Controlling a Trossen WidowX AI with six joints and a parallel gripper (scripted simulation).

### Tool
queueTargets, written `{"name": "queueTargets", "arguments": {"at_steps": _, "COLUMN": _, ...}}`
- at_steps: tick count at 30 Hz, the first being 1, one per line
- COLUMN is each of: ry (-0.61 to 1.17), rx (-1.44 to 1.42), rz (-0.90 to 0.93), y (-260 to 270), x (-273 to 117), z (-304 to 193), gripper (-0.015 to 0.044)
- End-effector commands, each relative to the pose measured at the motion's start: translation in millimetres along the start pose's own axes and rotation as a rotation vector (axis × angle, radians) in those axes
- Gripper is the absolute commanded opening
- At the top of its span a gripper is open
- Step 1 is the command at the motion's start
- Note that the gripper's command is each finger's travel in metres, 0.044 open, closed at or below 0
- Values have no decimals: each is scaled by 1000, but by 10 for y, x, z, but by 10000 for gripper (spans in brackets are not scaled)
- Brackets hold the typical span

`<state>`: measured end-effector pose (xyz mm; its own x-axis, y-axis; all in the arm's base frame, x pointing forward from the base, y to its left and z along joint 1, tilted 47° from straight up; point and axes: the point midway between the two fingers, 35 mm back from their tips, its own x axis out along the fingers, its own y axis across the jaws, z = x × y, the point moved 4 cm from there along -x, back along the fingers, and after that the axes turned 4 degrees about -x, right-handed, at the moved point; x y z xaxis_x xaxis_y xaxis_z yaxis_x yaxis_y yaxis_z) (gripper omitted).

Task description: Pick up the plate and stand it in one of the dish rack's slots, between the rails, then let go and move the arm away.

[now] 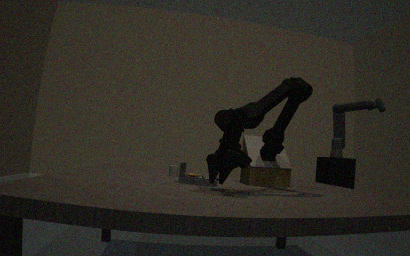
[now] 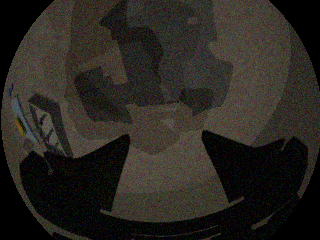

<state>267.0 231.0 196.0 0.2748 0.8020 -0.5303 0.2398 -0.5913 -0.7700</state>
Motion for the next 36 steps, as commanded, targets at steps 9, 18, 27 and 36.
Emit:
{"name": "queueTargets", "arguments": {"at_steps": 9, "ry": 4, "rx": 232, "rz": 90, "y": 328, "x": -21, "z": -203, "gripper": 400}}
{"name": "queueTargets", "arguments": {"at_steps": 18, "ry": 20, "rx": 518, "rz": 187, "y": 739, "x": -94, "z": -408, "gripper": 400}}
{"name": "queueTargets", "arguments": {"at_steps": 27, "ry": 46, "rx": 812, "rz": 272, "y": 1158, "x": -214, "z": -567, "gripper": 400}}
{"name": "queueTargets", "arguments": {"at_steps": 36, "ry": 74, "rx": 1071, "rz": 331, "y": 1551, "x": -379, "z": -655, "gripper": 400}}
